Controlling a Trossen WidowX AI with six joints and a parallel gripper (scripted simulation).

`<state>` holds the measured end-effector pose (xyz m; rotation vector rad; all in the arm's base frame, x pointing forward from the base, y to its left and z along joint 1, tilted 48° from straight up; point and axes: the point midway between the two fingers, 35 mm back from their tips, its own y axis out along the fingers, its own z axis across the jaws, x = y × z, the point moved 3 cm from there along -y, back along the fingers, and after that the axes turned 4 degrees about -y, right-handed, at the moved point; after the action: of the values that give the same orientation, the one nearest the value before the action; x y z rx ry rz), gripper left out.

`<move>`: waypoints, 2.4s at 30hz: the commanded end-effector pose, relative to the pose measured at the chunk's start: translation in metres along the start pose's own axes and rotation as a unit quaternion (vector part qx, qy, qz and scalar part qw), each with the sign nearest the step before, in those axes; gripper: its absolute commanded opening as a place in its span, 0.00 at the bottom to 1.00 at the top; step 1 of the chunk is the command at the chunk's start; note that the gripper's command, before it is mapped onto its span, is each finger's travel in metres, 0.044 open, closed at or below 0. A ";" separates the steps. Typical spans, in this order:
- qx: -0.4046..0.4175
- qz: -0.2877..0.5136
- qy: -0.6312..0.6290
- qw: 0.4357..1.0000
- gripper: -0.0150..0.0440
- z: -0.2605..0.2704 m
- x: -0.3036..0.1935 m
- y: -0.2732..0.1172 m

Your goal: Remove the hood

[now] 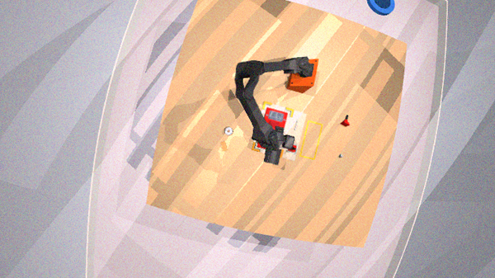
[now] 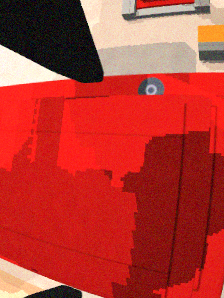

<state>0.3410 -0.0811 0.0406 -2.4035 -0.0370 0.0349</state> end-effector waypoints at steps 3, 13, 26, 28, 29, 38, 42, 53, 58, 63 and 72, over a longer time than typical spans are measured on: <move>-0.002 0.000 -0.002 1.000 1.00 0.000 0.000 0.003; 0.000 0.000 0.000 1.000 0.77 0.000 0.000 0.002; 0.000 0.000 0.000 1.000 0.32 0.000 0.000 -0.002; 0.000 0.000 0.000 1.000 0.25 0.000 0.000 -0.003; 0.000 0.000 0.000 1.000 0.25 0.000 0.000 -0.004; 0.001 0.000 0.000 1.000 0.25 0.000 0.000 -0.010; 0.001 0.000 0.000 1.000 0.25 0.000 0.000 -0.013; 0.001 0.000 0.000 1.000 0.25 0.000 0.000 -0.020; 0.001 0.000 0.000 1.000 0.25 0.000 0.000 -0.023; 0.001 0.000 0.000 1.000 0.25 0.000 0.000 -0.026; 0.002 0.000 0.000 1.000 0.25 0.001 0.001 -0.059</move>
<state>0.3390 -0.0493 0.0677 -2.4049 -0.0215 0.0527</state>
